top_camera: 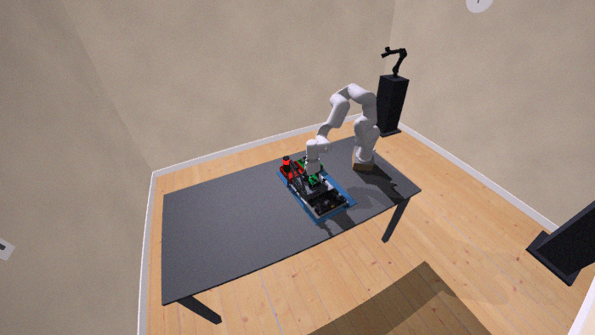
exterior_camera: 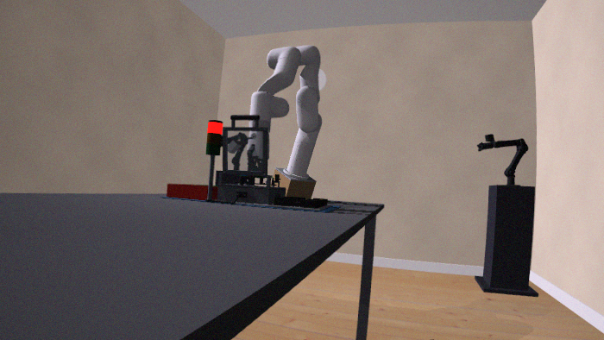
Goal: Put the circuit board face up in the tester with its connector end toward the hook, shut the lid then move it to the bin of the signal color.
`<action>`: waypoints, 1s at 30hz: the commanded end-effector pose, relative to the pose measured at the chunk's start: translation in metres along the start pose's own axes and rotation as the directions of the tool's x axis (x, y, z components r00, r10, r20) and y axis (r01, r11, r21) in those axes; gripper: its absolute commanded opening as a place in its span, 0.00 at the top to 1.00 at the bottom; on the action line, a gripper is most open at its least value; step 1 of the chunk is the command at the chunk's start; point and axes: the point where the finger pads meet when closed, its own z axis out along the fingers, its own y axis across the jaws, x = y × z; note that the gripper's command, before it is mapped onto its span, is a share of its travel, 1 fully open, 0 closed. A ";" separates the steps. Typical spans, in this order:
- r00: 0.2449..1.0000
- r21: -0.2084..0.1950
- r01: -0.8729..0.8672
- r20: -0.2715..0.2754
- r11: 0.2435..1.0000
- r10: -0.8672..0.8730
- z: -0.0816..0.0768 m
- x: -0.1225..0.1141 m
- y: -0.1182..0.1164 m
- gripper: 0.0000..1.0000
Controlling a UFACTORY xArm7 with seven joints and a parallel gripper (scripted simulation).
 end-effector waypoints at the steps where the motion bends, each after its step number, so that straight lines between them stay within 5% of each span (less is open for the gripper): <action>1: 1.000 0.003 0.000 -0.001 1.000 0.000 -0.002 0.001 -0.001 0.21; 12: 1.000 0.003 0.000 -0.001 1.000 0.000 -0.008 0.001 -0.001 0.21; 30: 1.000 0.003 0.000 -0.001 1.000 0.000 -0.063 0.001 -0.001 0.21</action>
